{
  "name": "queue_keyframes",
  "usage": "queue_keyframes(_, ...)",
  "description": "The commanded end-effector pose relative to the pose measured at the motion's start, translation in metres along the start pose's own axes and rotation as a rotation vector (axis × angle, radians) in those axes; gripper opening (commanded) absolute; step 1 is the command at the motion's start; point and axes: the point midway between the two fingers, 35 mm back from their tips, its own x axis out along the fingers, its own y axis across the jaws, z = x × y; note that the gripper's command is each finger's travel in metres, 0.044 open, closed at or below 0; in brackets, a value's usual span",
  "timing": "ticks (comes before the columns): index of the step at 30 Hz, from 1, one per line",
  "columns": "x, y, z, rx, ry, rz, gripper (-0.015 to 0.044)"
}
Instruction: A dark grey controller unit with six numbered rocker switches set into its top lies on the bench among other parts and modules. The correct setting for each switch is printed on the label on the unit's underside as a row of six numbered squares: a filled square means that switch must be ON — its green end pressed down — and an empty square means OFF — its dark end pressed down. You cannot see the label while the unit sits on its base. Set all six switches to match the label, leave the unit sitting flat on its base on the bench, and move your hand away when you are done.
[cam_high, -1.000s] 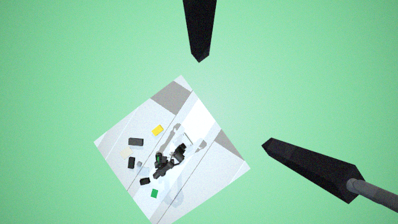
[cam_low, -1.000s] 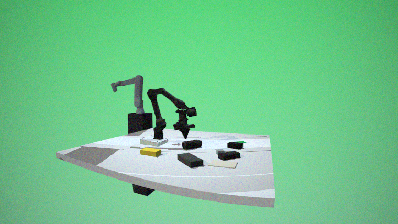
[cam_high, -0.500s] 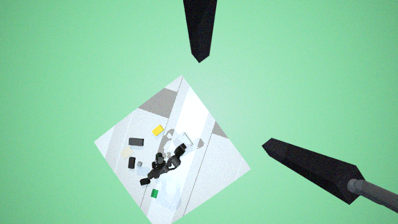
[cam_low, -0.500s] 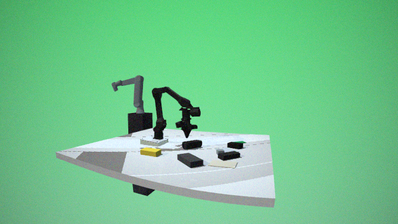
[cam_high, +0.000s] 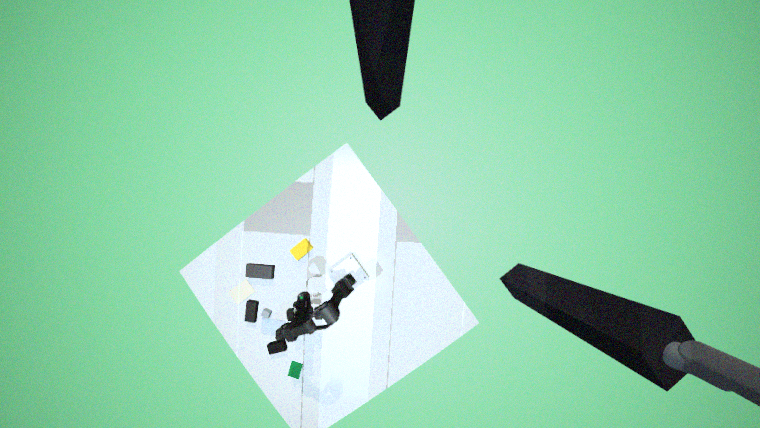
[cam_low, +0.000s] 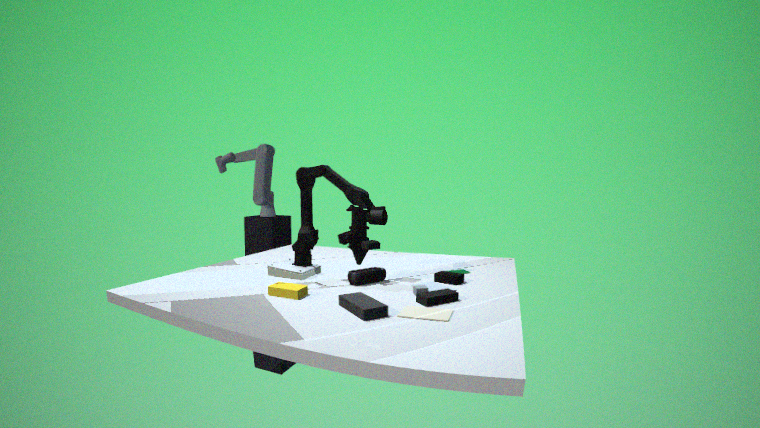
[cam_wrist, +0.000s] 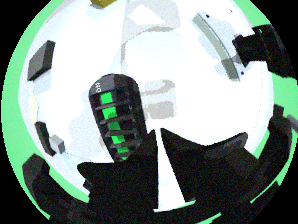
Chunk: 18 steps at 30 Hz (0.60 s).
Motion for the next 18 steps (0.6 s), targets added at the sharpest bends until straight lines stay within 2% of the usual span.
queue_keyframes(1,-0.023,0.003,-0.002,-0.003,0.005,0.011,0.0105)
queue_keyframes(4,-0.046,0.001,-0.001,-0.001,0.005,0.009,0.0184)
queue_keyframes(10,-0.048,0.000,-0.001,-0.001,0.005,0.008,0.0341)
queue_keyframes(18,-0.048,0.000,-0.001,-0.001,0.005,0.008,0.0131)
